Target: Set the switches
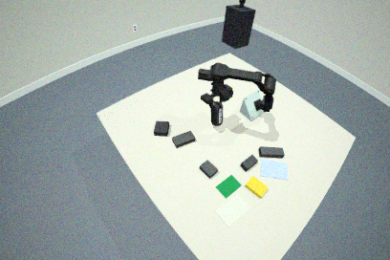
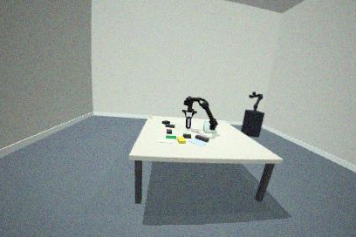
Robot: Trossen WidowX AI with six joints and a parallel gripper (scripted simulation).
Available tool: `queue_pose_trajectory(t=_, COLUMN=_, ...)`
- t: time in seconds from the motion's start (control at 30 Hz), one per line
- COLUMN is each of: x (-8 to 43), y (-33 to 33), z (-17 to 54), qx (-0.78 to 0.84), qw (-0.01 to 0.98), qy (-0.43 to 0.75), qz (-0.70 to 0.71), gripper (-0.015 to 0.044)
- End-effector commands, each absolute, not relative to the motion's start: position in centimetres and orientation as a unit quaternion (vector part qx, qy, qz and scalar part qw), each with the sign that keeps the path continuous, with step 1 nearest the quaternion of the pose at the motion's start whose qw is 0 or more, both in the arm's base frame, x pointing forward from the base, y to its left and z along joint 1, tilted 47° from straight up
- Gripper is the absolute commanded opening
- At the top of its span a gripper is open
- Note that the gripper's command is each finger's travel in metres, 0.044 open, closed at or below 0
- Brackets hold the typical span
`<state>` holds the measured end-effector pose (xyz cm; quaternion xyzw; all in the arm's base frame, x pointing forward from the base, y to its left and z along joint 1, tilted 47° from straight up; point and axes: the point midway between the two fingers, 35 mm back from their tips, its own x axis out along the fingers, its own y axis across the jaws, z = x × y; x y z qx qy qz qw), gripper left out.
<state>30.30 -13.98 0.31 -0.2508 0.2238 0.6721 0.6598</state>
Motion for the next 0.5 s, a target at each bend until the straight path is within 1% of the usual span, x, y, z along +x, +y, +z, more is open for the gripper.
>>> queue_pose_trajectory(t=0.0, x=30.28, y=-13.83, z=-0.29, qx=-0.251, qw=0.653, qy=0.229, qz=0.676, gripper=0.0338)
queue_pose_trajectory(t=0.47, x=30.32, y=-14.33, z=-1.20, qx=-0.262, qw=0.650, qy=0.240, qz=0.672, gripper=0.0338)
